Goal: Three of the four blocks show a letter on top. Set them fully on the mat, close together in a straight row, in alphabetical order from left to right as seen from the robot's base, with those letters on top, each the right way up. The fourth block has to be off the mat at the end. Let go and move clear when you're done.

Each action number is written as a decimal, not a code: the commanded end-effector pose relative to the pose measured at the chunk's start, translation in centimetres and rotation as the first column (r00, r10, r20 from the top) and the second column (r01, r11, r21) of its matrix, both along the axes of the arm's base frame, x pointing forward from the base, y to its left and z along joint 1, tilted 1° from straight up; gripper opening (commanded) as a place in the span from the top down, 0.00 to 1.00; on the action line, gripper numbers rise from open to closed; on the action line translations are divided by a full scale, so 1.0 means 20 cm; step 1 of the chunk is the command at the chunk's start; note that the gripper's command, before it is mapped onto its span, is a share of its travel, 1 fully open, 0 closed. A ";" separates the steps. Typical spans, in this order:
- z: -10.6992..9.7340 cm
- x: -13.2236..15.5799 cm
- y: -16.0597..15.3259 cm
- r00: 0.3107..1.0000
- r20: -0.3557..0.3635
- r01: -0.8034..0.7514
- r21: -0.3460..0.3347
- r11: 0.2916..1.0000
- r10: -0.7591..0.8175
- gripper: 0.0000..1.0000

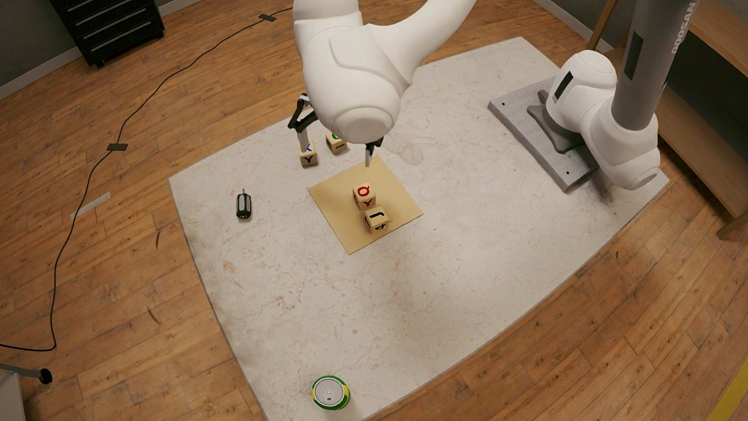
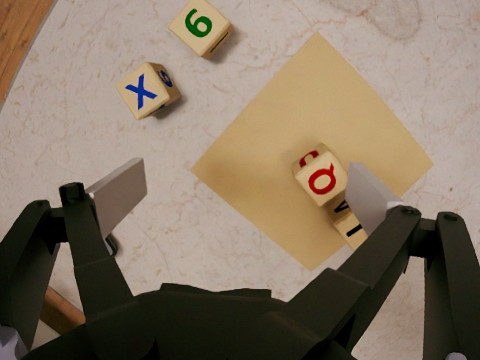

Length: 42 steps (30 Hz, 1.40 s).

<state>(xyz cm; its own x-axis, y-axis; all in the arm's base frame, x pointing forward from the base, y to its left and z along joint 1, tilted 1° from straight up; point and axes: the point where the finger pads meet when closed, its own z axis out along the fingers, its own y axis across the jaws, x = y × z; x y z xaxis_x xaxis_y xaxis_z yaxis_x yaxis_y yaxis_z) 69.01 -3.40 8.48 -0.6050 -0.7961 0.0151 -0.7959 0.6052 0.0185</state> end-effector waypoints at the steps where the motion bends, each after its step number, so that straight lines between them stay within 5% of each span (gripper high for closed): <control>1: 0.01 0.04 -0.07 0.990 0.001 0.138 -0.009 0.990 -0.138 0.00; 9: 0.01 0.09 -0.18 0.936 0.003 0.351 -0.013 0.936 -0.351 0.00; 24: 0.02 0.22 -0.49 0.587 0.014 0.809 -0.023 0.587 -0.809 0.00; 32: 0.02 0.24 -0.53 0.516 0.016 0.857 -0.023 0.515 -0.857 0.00; 33: 0.02 0.24 -0.53 0.516 0.016 0.857 -0.023 0.515 -0.857 0.47; 42: 0.02 0.24 -0.53 0.516 0.016 0.857 -0.023 0.515 -0.857 0.47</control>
